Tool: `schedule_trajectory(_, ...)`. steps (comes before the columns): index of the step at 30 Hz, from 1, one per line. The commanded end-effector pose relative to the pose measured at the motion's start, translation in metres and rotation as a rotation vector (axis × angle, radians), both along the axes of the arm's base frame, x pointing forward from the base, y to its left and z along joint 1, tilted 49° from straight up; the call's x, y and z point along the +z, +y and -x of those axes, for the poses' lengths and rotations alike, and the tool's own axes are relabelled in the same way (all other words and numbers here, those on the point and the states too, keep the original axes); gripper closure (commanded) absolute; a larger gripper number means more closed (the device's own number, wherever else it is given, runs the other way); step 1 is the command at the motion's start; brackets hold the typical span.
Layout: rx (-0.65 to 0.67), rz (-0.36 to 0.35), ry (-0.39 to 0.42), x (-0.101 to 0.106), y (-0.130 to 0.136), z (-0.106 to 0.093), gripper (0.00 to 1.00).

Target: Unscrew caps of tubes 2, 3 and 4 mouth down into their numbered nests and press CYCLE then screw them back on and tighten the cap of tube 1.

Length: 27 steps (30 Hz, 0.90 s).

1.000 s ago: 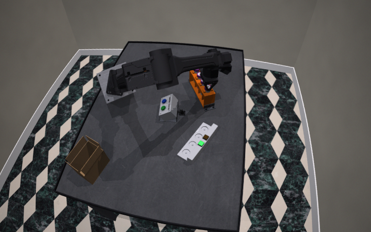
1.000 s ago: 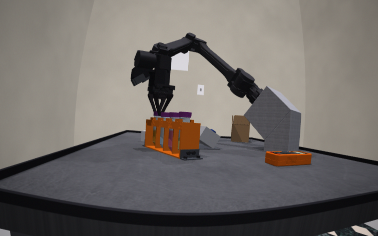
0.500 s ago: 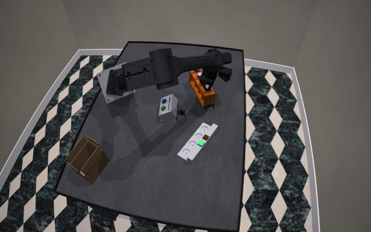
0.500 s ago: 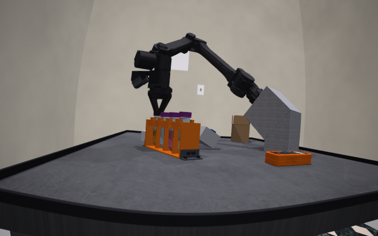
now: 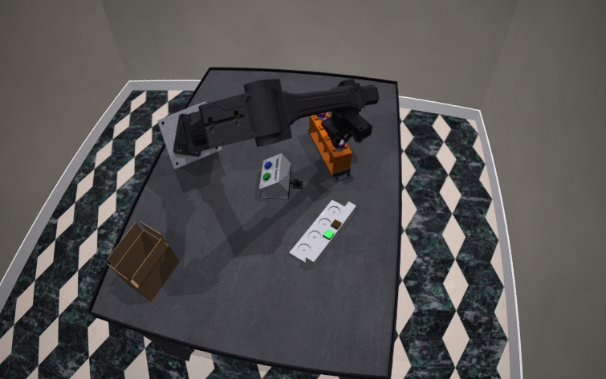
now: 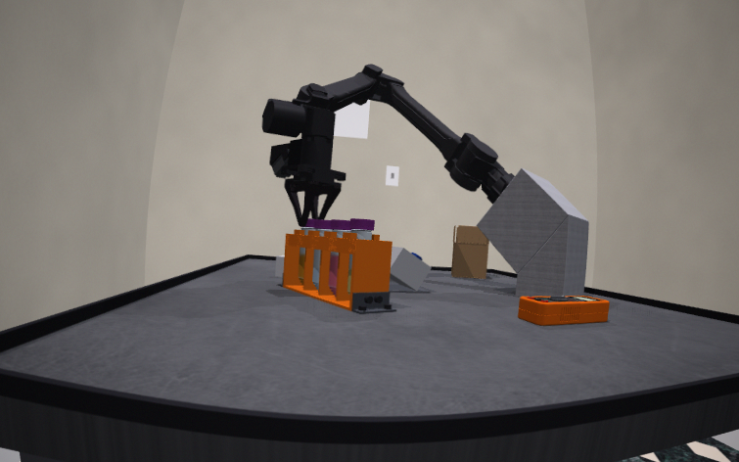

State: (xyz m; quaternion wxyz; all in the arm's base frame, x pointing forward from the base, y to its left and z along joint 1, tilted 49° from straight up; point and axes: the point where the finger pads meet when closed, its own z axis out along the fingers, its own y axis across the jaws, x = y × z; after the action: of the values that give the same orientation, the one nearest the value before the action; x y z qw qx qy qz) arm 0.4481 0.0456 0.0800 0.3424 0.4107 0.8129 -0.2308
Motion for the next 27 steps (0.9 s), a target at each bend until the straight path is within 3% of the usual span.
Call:
schedule_trajectory(1,-0.161,-0.090,-0.164,-0.0001,0.0043,-0.0054,1.00)
schedule_trajectory(6,-0.312,-0.175,-0.316,0.0003,0.0042,-0.0060,1.00)
schedule_trajectory(18,-0.312,-0.185,-0.330,0.0054,0.0046,-0.0060,1.00)
schedule_trajectory(19,-0.312,-0.185,-0.330,0.0054,0.0046,-0.0060,0.51)
schedule_trajectory(27,-0.312,-0.185,-0.330,0.0054,0.0046,-0.0059,0.51)
